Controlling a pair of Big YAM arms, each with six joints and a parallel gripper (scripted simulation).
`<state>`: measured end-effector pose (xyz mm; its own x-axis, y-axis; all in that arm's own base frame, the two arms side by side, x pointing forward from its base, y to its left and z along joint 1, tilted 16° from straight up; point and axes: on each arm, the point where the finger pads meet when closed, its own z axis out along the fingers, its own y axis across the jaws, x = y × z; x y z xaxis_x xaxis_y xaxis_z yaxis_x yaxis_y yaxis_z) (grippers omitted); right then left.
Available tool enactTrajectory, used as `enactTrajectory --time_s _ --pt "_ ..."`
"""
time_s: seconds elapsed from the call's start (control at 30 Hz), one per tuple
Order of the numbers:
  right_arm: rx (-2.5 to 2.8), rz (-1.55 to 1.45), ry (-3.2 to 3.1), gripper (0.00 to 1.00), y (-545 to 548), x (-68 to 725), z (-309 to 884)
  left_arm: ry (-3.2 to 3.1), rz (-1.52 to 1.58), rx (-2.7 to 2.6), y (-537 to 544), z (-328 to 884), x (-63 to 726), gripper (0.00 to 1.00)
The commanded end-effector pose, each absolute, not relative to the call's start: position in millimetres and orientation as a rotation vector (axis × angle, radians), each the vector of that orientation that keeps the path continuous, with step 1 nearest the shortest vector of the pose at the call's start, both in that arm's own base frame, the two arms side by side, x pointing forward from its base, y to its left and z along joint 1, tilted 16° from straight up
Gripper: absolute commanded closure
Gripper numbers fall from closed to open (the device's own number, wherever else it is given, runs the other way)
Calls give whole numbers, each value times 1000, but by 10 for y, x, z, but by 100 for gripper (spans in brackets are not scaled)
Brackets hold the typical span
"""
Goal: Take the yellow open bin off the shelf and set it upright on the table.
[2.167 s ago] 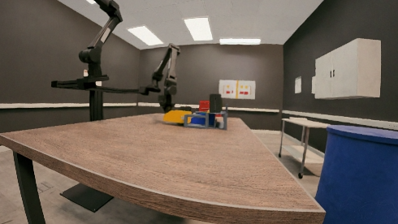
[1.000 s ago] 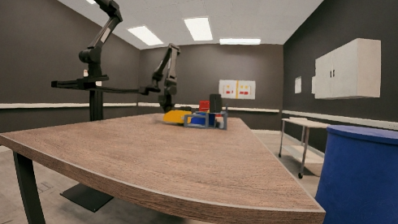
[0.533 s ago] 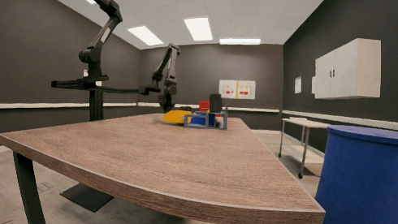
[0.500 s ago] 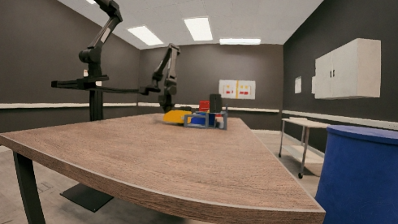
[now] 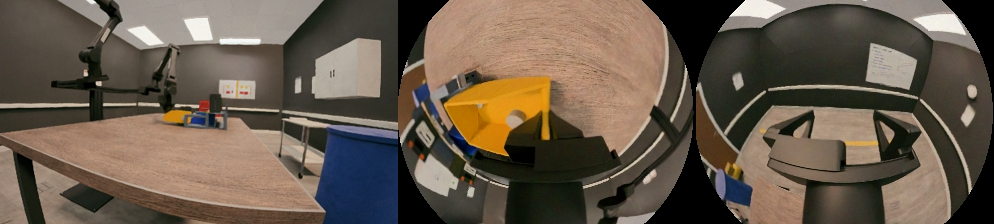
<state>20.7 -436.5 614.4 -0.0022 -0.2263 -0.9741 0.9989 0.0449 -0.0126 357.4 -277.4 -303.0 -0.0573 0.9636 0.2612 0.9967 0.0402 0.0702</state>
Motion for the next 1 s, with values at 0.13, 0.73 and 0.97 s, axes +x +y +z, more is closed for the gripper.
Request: enactTrajectory --time_s 0.13,0.73,0.97 --pt "983 -1291 1024 0 -4271 171 6264 -2130 -339 -2122 -2960 -3070 3591 100" --pt "983 -1291 1024 0 -4271 171 6264 -2128 -339 -2121 -2958 -3121 3601 100" --pt "983 -1291 1024 0 -4271 171 6264 -2129 -339 -2121 -2957 -3128 3607 100"
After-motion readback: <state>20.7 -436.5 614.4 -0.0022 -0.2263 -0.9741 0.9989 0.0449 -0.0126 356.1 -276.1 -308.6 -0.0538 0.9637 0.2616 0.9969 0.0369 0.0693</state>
